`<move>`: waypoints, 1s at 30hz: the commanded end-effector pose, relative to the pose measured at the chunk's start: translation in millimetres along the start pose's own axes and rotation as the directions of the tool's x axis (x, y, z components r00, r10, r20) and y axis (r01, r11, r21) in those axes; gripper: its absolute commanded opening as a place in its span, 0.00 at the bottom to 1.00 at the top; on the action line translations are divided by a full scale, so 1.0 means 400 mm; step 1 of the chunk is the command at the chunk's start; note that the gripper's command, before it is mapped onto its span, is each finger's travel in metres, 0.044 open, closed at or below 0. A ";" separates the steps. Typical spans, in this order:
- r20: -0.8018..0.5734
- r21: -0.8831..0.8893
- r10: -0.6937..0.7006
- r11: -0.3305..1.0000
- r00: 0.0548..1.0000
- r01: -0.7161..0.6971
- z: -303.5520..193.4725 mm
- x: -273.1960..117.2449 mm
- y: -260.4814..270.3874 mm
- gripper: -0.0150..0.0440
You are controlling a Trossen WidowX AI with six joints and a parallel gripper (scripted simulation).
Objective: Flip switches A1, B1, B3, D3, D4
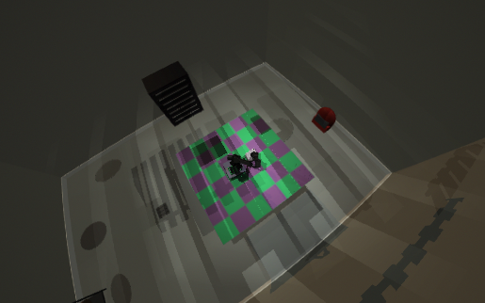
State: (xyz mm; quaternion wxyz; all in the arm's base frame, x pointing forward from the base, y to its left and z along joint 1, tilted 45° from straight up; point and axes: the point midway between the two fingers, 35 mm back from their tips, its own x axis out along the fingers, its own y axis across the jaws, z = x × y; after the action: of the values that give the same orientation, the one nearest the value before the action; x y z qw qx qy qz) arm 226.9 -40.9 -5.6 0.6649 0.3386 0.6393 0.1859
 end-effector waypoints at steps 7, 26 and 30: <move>0.004 0.002 -0.001 1.000 1.000 0.001 0.001 -0.024 -0.001 0.25; 0.027 0.006 0.003 1.000 1.000 -0.003 0.120 -0.180 0.105 0.25; 0.027 0.006 0.003 1.000 1.000 -0.003 0.120 -0.180 0.105 0.25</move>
State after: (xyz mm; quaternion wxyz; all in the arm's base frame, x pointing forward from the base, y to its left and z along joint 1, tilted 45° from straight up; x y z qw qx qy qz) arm 271.1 -70.1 71.4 0.6718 0.3413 0.6318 0.1818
